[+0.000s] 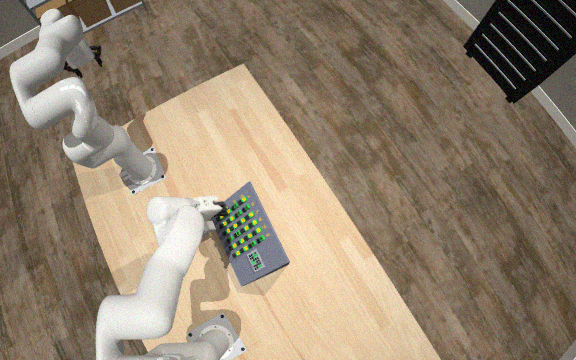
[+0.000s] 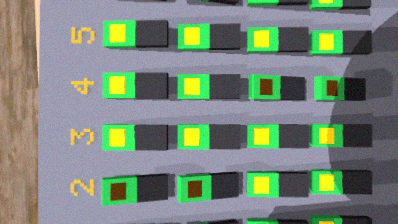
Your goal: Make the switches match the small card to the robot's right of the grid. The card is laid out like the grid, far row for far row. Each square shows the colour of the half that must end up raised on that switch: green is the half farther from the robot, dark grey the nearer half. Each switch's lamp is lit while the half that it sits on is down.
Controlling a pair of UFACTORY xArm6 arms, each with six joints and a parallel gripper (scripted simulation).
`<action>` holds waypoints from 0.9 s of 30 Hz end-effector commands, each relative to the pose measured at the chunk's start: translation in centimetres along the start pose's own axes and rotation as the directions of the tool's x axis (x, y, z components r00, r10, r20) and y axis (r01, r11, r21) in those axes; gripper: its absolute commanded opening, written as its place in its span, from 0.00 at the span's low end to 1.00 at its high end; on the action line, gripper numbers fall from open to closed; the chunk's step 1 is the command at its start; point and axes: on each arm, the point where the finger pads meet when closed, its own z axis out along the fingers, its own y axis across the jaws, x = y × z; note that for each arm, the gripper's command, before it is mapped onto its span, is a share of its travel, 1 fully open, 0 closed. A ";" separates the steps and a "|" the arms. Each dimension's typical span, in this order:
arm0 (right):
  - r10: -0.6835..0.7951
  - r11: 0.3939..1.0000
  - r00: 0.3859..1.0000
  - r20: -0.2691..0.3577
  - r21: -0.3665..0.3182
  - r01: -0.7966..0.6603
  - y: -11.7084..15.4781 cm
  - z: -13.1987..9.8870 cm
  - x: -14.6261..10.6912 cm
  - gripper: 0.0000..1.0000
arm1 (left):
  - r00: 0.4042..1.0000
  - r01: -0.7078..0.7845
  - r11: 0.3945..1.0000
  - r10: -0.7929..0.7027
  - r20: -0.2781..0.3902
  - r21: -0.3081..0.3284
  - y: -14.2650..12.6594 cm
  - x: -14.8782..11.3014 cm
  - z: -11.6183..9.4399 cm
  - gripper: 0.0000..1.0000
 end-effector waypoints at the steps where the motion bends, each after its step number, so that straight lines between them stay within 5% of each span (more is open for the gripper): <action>1: 0.002 1.000 1.000 0.002 0.001 -0.002 -0.1 -0.6 -0.1 0.00 | 1.000 0.000 1.000 0.000 -0.006 0.000 0.0 0.1 -0.2 1.00; 14: 0.002 1.000 1.000 0.000 0.018 -0.002 0.3 -0.5 0.2 0.00 | 1.000 0.000 1.000 0.000 -0.006 0.000 0.0 0.1 -0.2 1.00; 22: 0.002 0.963 1.000 -0.003 0.268 -0.001 6.6 0.5 4.8 0.00 | 1.000 0.000 1.000 0.000 -0.006 0.000 0.0 0.1 -0.2 1.00; 27: 0.001 0.951 1.000 0.002 0.308 -0.002 7.5 0.6 5.5 0.00 | 1.000 0.000 1.000 0.000 -0.006 0.000 0.0 0.1 -0.2 1.00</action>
